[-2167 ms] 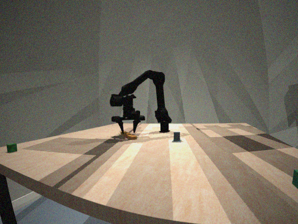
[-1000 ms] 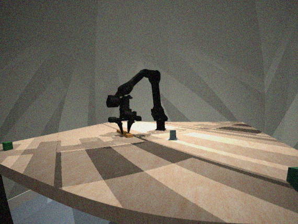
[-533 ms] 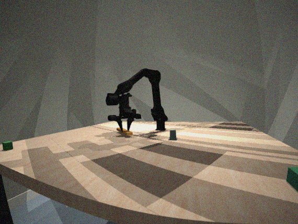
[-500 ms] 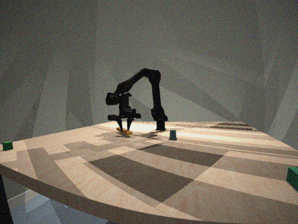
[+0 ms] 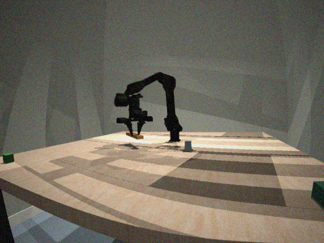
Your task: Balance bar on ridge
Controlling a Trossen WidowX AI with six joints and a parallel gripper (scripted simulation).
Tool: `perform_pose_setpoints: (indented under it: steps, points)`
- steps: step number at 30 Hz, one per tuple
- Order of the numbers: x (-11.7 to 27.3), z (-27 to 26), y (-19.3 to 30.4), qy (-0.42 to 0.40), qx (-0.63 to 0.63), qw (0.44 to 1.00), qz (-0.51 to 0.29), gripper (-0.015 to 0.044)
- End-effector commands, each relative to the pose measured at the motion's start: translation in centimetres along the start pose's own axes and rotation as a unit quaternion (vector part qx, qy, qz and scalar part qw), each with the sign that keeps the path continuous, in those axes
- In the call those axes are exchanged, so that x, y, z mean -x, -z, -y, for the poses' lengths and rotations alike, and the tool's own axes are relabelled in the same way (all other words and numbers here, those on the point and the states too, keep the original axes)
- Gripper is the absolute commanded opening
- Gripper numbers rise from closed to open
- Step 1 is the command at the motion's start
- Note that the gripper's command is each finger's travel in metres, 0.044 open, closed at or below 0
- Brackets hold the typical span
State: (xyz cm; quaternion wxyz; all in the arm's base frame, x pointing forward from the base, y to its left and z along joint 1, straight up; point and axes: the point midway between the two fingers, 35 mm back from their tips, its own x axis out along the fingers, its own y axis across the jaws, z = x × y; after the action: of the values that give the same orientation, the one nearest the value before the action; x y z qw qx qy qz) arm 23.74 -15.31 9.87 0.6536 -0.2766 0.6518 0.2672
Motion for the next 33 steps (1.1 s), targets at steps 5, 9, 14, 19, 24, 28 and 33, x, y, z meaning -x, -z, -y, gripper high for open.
perform_pose_setpoints:
  steps: [5, 9, 14, 19, 24, 28, 33]
  points:
    - [2.5, -0.1, 0.0, 0.005, 0.001, 1.0, 0.003, 0.0]
    - [3.6, -0.3, 0.0, 0.004, 0.002, 1.0, 0.004, 0.0]
    - [4.5, -0.4, 0.0, 0.004, 0.002, 1.0, 0.004, 0.0]
    - [4.5, -0.4, -1.1, 0.004, -0.012, 1.0, 0.004, 0.0]
    - [4.6, -0.6, -2.8, 0.004, -0.031, 1.0, 0.005, 0.0]
    - [4.6, -0.7, -4.1, 0.004, -0.046, 0.999, 0.006, 0.0]
    - [4.7, -1.0, -5.8, 0.003, -0.065, 0.998, 0.006, 0.0]
